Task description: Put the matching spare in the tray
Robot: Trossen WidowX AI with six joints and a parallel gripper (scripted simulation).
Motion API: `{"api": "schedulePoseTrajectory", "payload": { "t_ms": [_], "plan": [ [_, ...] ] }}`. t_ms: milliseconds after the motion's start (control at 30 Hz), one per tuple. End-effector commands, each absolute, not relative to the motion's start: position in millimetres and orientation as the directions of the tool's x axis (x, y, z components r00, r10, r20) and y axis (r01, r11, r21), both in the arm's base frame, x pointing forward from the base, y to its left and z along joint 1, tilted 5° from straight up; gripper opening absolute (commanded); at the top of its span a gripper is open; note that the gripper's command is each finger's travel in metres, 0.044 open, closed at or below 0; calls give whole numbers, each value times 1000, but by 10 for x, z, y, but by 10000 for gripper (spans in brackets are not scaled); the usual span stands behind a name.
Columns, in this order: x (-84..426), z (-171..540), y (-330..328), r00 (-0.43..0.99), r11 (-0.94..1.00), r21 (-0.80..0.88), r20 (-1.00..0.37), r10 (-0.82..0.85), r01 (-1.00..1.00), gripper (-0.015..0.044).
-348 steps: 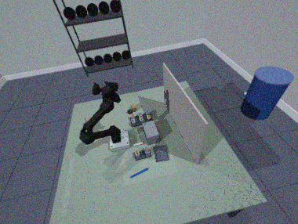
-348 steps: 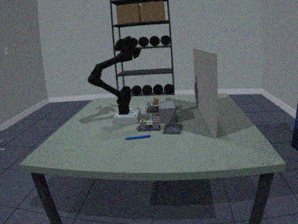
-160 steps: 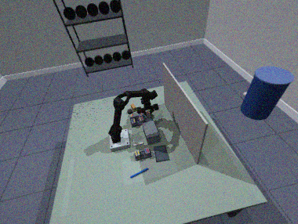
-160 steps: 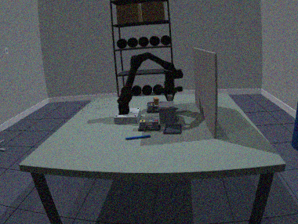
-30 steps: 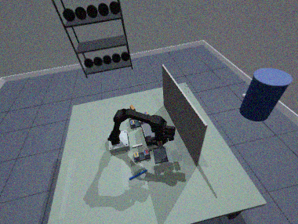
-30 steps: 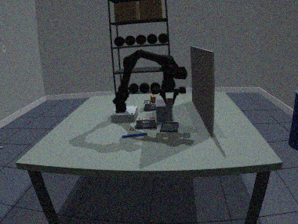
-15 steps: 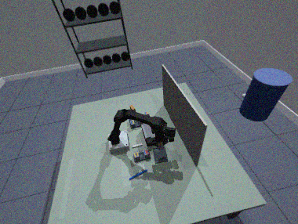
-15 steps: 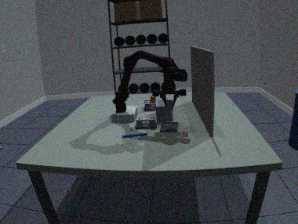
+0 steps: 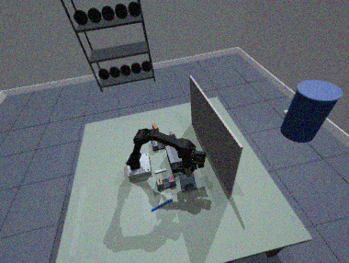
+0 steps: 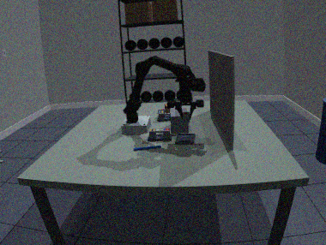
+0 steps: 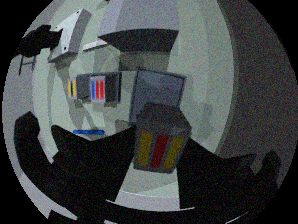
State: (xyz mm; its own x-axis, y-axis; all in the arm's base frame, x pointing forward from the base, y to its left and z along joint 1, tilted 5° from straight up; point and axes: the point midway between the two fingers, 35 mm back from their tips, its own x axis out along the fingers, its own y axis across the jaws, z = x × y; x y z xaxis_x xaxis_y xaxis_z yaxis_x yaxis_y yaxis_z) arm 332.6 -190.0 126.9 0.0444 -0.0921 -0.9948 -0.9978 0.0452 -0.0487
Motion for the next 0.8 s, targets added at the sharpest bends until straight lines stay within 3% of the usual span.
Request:
{"api": "schedulePoseTrajectory", "payload": {
  "t_ms": [0, 767],
  "plan": [
    [3330, 1241, -1907, 45, 41, -49, -995, -93, -998, 0],
    [3342, 1050, -1928, 45, 41, -49, -995, -93, -998, 0]
  ]
}}
